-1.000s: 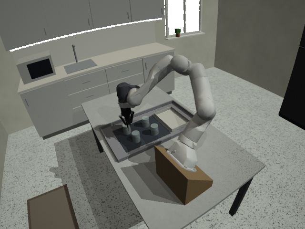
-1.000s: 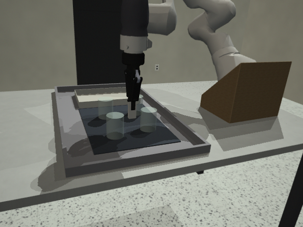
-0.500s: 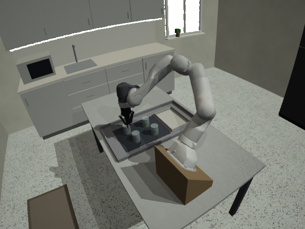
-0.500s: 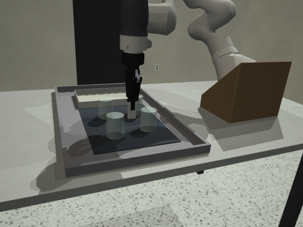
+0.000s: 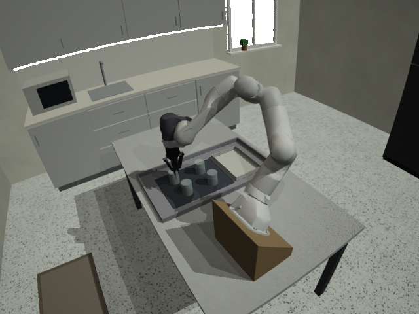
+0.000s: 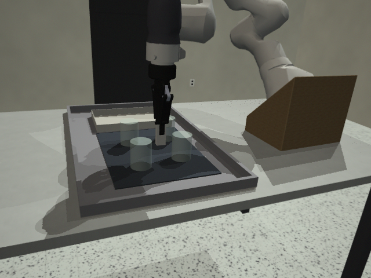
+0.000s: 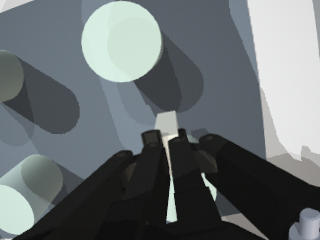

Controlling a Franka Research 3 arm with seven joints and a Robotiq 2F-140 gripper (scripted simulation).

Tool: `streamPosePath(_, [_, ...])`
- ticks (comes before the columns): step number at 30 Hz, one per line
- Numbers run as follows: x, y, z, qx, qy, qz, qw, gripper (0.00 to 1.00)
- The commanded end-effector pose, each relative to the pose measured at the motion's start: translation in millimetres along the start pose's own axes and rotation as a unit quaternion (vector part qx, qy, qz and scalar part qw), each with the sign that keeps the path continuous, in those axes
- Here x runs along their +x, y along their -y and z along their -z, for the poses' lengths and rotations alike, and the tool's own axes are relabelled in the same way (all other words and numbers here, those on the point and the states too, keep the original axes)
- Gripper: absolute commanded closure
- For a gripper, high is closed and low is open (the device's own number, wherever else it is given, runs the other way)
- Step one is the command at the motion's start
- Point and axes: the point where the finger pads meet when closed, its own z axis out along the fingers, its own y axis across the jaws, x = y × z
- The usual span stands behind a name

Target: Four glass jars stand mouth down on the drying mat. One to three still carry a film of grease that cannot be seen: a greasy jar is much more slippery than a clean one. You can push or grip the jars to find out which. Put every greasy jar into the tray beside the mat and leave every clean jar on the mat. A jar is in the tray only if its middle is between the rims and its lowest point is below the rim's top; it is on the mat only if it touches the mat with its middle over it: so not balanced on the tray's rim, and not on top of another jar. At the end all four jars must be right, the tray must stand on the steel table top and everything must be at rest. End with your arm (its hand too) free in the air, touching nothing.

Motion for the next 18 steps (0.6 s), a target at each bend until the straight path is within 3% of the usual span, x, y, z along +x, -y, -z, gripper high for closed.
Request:
streamPosePath(1, [-1.5, 0.2, -0.4, 0.0, 0.0, -0.001, 1.0, 1.0])
streamPosePath(18, [-3.5, 0.2, -0.4, 0.0, 0.0, -0.001, 1.0, 1.0])
